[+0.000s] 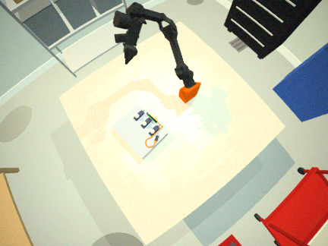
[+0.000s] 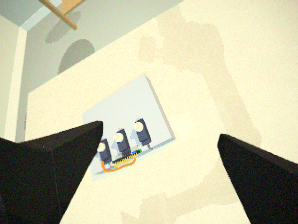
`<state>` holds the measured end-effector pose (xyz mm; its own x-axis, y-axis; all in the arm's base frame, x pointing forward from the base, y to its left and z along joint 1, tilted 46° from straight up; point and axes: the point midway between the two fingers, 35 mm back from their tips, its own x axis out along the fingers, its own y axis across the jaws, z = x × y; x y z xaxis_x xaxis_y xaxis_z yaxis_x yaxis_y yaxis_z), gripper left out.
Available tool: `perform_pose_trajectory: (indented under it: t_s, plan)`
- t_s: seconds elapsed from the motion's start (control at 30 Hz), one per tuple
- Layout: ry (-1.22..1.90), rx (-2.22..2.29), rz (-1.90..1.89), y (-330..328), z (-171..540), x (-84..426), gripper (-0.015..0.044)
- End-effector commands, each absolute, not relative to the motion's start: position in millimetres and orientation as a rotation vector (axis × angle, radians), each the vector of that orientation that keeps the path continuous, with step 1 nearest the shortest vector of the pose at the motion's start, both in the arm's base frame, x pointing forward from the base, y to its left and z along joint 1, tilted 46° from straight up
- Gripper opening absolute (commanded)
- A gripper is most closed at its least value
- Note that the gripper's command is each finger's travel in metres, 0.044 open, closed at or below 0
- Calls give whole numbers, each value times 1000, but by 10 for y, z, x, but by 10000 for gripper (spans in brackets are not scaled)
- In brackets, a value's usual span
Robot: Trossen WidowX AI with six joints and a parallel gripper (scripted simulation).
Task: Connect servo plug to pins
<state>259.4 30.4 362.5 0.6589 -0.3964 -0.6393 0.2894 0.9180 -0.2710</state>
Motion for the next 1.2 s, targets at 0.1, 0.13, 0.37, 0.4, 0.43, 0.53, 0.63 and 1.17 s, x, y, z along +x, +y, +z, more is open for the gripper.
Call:
perform_pose_trajectory:
  t_s: [0.1,0.13,0.37,0.4,0.43,0.53,0.63,1.17]
  plan:
    - [754,-142,-385,307,3613,2609,295]
    - [752,-138,-383,309,3607,2617,269]
    - [726,-91,-353,324,3538,2708,115]
    - [720,-82,-347,326,3525,2725,115]
    - [714,-74,-341,328,3513,2743,115]
    - [692,-49,-321,335,3478,2798,115]
    - [664,-23,-297,342,3444,2859,115]
    - [497,76,-190,305,3325,3124,115]
